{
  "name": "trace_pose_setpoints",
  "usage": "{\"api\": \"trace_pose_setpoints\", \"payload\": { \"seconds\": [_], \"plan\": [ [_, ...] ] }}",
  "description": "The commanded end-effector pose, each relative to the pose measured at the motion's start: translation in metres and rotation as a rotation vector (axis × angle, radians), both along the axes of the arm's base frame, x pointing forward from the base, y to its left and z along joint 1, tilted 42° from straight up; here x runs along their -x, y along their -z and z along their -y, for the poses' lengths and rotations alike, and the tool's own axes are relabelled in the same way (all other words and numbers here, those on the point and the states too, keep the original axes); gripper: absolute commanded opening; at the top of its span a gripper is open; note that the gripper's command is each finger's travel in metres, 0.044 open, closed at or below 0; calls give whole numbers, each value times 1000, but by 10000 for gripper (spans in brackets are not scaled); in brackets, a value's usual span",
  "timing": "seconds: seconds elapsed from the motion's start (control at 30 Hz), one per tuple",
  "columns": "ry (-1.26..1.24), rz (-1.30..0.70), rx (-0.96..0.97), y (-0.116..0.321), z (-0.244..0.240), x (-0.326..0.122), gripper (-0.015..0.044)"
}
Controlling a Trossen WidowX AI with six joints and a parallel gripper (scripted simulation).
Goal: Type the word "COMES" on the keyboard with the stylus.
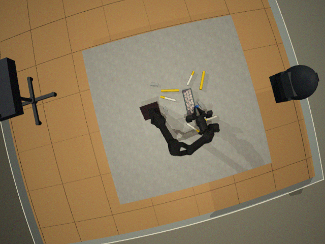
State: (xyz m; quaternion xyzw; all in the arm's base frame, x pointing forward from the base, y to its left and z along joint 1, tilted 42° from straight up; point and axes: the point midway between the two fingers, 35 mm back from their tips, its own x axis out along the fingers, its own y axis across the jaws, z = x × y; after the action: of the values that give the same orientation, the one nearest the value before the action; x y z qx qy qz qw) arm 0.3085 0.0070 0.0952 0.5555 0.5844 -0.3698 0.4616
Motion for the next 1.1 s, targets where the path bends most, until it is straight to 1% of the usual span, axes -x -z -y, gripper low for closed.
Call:
{"api": "trace_pose_setpoints", "payload": {
  "seconds": [0.0,0.5,0.8,1.07],
  "plan": [
    [-3,3,-5,2,1,-1,81],
    [-3,3,-5,3,2,-1,81],
    [-3,2,-6,-24,-22,4,81],
    [-6,3,-1,-22,-21,4,84]
  ]
}}
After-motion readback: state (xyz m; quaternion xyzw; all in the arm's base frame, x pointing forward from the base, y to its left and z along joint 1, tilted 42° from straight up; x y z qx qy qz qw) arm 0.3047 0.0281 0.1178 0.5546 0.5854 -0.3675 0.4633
